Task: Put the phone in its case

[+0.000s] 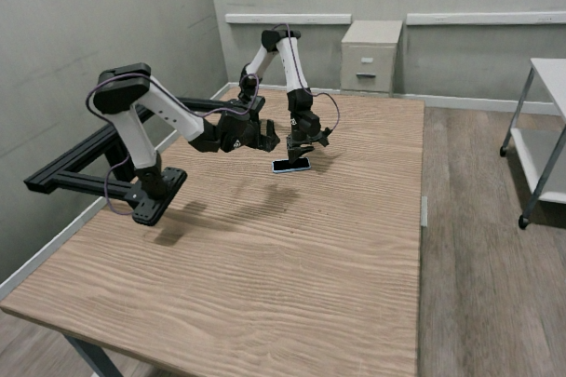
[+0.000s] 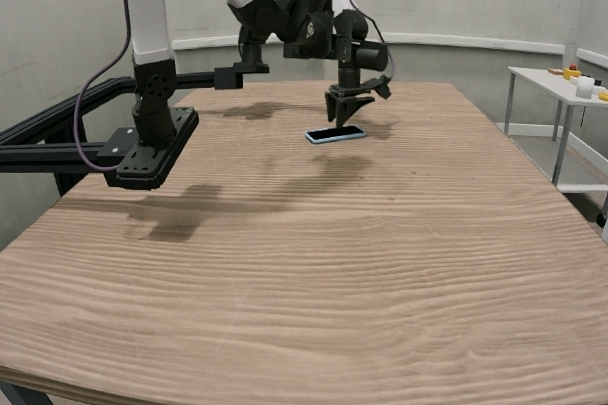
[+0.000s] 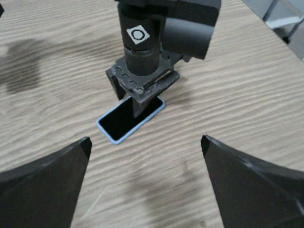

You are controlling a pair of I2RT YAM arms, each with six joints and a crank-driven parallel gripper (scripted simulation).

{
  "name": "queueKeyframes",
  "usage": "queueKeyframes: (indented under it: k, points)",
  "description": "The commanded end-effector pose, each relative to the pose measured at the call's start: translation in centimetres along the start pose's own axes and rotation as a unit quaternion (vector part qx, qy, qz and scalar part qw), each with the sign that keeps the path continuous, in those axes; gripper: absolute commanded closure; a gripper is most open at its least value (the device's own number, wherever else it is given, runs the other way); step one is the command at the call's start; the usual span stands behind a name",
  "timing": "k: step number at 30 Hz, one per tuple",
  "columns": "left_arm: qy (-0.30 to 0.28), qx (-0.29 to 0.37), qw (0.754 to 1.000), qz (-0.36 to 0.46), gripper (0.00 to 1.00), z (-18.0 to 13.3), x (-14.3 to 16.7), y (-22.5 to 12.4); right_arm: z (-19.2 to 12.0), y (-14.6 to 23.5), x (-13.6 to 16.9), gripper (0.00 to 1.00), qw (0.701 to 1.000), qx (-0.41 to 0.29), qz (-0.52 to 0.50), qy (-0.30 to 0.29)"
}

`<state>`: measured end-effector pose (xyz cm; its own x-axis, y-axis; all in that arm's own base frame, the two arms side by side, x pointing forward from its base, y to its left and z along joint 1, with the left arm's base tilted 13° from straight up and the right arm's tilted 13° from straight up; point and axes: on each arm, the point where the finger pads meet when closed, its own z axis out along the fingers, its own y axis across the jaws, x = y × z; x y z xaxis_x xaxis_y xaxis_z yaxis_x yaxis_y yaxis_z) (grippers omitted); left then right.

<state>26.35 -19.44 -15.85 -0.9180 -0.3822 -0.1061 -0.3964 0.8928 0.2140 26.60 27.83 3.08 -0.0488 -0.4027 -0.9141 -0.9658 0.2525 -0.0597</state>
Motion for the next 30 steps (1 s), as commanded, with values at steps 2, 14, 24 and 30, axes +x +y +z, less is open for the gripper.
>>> queueKeyframes:
  k: [2, 14, 24, 30]
  points:
    - [-0.071, 0.064, 0.994, 0.051, 0.40, -2.4, -1.9, -2.2, -0.3, -0.5, -1.3, 0.00, 1.000, 0.010, -0.013, -0.017]
    - [-0.225, 0.161, 0.931, 0.237, 0.40, -4.9, -2.4, -2.8, -0.3, -0.5, -1.3, 0.00, 1.000, 0.010, -0.013, -0.017]
    - [-0.336, 0.222, 0.828, 0.389, 0.40, -6.7, -1.0, -1.4, -0.3, -0.5, -1.3, 0.00, 1.000, 0.010, -0.013, -0.017]
    - [-0.361, 0.233, 0.792, 0.433, 0.40, -6.6, -0.7, -0.5, -0.3, -0.5, -1.3, 0.00, 1.000, 0.010, -0.013, -0.017]
